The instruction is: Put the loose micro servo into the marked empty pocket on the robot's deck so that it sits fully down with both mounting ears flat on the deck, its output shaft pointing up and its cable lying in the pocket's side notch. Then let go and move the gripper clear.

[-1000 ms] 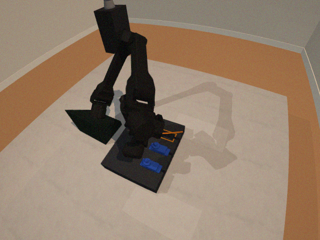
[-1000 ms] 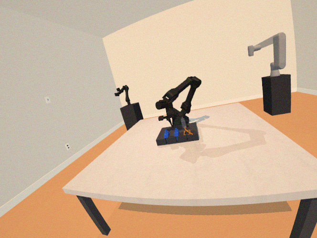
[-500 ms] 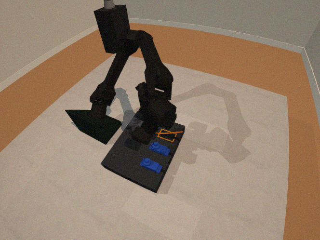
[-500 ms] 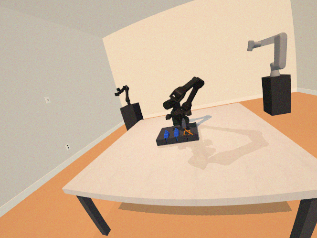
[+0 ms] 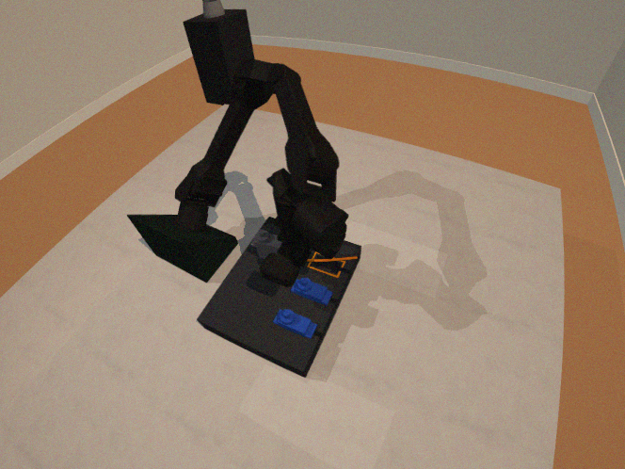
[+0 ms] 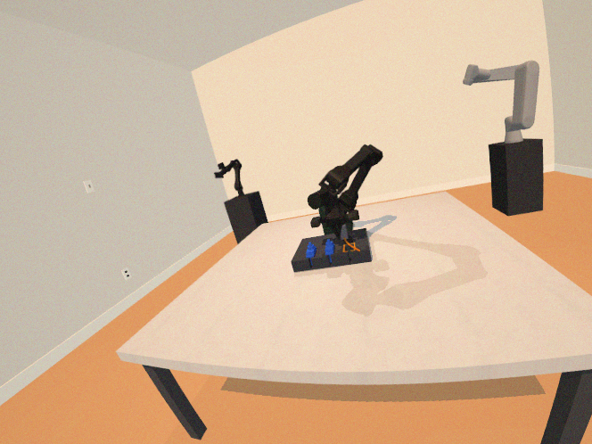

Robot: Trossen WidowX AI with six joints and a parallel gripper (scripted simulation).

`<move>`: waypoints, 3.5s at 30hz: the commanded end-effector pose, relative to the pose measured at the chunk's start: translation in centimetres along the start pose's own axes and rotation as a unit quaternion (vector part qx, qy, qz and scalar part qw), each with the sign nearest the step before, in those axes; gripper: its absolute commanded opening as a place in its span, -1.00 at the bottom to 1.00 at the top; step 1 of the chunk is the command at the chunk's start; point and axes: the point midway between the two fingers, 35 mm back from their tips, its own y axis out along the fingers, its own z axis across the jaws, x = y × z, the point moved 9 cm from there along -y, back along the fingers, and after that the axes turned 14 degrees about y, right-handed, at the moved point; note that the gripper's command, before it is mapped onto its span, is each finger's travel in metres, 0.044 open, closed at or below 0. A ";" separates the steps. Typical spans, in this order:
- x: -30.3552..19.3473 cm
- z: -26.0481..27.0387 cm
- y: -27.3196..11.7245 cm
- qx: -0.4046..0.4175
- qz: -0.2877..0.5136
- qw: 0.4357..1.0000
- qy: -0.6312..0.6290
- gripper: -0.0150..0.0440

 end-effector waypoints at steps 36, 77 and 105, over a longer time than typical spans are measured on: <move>-0.6 3.5 2.2 0.002 0.001 1.000 0.002 -0.49; -2.0 8.1 2.0 0.002 0.001 1.000 0.000 -0.49; -6.5 -0.3 -6.4 0.002 0.003 0.998 -0.068 1.00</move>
